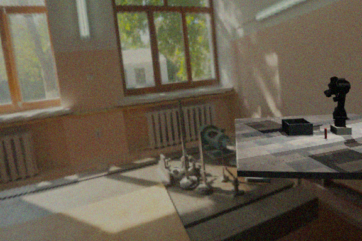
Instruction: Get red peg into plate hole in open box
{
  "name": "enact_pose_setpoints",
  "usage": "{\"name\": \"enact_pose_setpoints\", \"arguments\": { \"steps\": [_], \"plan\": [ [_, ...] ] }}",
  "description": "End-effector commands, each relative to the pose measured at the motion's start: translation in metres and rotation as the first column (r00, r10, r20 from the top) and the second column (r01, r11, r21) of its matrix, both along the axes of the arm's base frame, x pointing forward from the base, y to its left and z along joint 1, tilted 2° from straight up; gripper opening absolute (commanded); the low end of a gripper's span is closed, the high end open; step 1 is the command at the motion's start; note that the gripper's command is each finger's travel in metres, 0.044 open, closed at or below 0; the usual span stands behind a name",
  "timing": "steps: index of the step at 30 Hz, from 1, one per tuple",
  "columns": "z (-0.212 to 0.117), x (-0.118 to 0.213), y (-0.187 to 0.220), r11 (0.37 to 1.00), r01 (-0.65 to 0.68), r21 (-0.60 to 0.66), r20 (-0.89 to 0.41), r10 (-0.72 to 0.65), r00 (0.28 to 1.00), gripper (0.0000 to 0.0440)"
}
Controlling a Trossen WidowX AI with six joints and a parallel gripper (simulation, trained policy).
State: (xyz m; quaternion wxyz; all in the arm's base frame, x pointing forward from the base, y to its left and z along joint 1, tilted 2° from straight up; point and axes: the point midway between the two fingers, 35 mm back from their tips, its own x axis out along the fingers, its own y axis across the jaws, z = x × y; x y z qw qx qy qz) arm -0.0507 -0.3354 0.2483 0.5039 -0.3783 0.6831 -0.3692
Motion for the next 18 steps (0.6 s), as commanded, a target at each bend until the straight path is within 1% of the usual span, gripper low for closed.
{"name": "enact_pose_setpoints", "arguments": {
  "steps": [1, 6, 11, 18],
  "plan": [
    [-0.011, 0.019, -0.001, 0.999, 0.002, 0.038, 0.089, -0.006, 0.996, 0.0440],
    [-0.028, 0.057, 0.005, 0.994, -0.002, 0.109, 0.235, -0.024, 0.972, 0.0440],
    [-0.044, 0.097, 0.017, 0.981, -0.008, 0.194, 0.365, -0.065, 0.929, 0.0440],
    [-0.061, 0.151, 0.047, 0.948, -0.017, 0.317, 0.494, -0.150, 0.856, 0.0440]
  ]
}}
